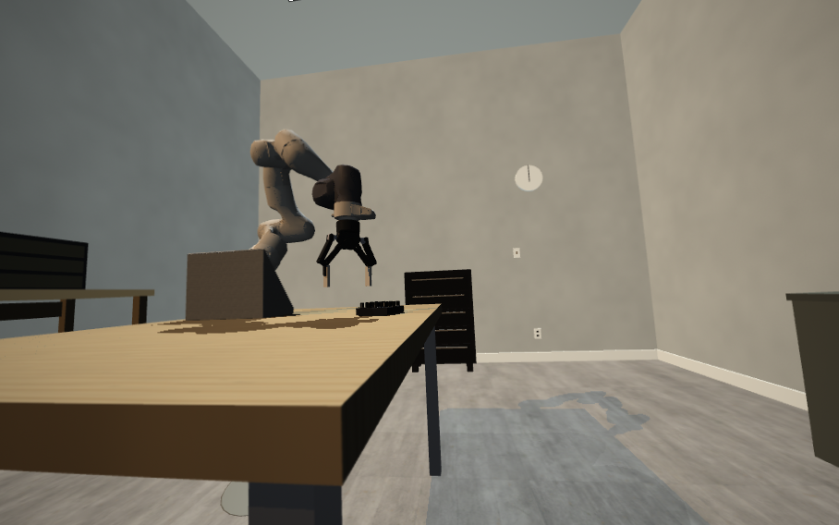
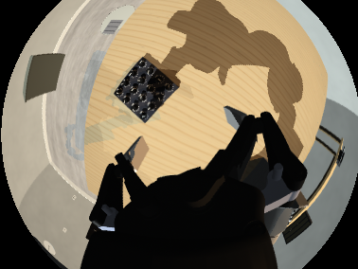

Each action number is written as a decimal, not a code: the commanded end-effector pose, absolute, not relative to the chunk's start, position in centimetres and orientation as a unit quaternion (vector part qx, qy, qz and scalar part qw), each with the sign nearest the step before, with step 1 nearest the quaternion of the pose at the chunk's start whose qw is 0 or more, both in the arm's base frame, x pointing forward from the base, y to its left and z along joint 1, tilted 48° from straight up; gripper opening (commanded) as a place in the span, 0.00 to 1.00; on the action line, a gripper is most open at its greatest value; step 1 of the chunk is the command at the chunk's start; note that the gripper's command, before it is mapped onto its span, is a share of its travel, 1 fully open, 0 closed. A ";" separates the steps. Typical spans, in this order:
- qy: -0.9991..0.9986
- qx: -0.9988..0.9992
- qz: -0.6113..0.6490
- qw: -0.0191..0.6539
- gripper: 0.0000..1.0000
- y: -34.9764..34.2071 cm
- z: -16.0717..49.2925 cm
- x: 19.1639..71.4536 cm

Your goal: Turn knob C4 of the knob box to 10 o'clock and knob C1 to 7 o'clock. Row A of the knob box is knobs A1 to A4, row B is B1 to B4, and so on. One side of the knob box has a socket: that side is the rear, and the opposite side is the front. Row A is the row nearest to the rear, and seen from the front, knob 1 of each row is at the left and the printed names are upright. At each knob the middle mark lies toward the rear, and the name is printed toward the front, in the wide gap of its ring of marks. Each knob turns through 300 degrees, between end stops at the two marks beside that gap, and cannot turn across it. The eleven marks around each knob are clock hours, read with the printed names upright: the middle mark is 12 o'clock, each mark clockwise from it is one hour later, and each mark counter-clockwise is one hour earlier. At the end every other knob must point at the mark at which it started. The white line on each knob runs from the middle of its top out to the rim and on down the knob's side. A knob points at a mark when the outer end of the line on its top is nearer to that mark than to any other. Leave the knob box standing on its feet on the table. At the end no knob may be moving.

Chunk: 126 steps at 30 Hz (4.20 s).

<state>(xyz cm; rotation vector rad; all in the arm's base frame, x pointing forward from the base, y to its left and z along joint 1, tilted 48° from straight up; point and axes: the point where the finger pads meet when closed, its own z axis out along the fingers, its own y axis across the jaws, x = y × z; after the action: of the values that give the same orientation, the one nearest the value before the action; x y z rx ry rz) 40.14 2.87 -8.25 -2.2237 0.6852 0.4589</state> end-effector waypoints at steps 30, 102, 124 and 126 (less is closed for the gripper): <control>0.550 -0.723 0.297 0.294 1.00 2.1 -9.0 41.5; 0.872 -0.252 0.416 0.057 1.00 0.7 -10.5 44.3; 0.903 -0.093 0.419 -0.017 1.00 0.3 -10.8 45.2; 0.904 -0.078 0.419 -0.024 1.00 0.2 -10.8 45.3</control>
<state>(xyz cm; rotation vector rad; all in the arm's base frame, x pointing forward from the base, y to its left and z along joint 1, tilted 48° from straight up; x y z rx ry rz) 45.04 0.14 -11.07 -0.4387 2.8090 1.3001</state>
